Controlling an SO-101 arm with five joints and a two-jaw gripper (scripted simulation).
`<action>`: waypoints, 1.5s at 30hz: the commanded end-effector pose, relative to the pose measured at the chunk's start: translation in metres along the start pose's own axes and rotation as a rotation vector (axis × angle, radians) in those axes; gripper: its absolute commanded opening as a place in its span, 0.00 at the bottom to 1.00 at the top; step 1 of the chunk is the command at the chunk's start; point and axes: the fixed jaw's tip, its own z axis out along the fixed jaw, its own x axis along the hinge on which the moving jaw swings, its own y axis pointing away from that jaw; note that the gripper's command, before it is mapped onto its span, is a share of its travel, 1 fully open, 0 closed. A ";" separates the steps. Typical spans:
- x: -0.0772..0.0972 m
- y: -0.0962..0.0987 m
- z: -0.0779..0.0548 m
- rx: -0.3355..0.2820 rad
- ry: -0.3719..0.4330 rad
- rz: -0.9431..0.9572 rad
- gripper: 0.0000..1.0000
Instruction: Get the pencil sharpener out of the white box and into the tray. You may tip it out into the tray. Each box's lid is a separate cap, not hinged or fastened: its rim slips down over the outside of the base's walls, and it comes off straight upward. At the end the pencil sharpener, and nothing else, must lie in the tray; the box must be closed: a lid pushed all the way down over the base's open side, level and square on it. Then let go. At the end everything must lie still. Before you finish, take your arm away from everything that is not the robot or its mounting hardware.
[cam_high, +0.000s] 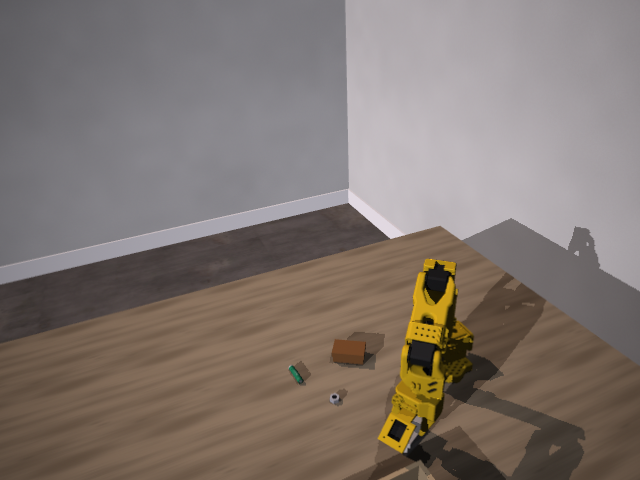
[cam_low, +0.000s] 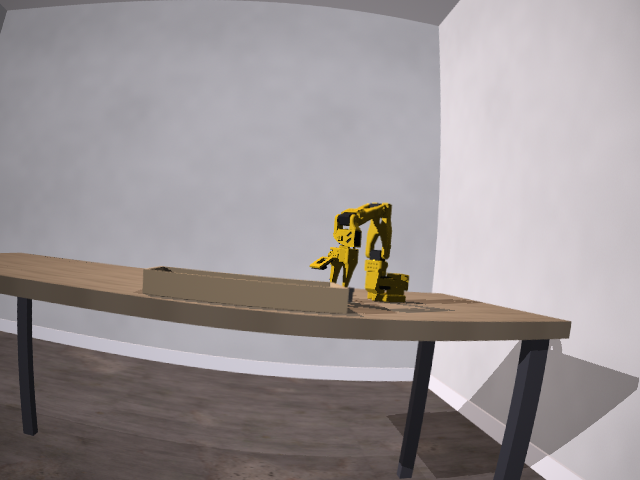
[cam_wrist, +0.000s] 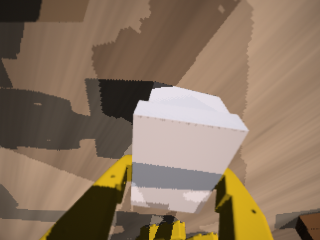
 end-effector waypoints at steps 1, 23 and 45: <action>-0.004 0.003 -0.001 -0.008 -0.022 -0.003 0.23; -0.007 0.005 0.001 -0.008 -0.022 -0.003 0.23; -0.007 0.005 0.001 -0.008 -0.022 -0.003 0.23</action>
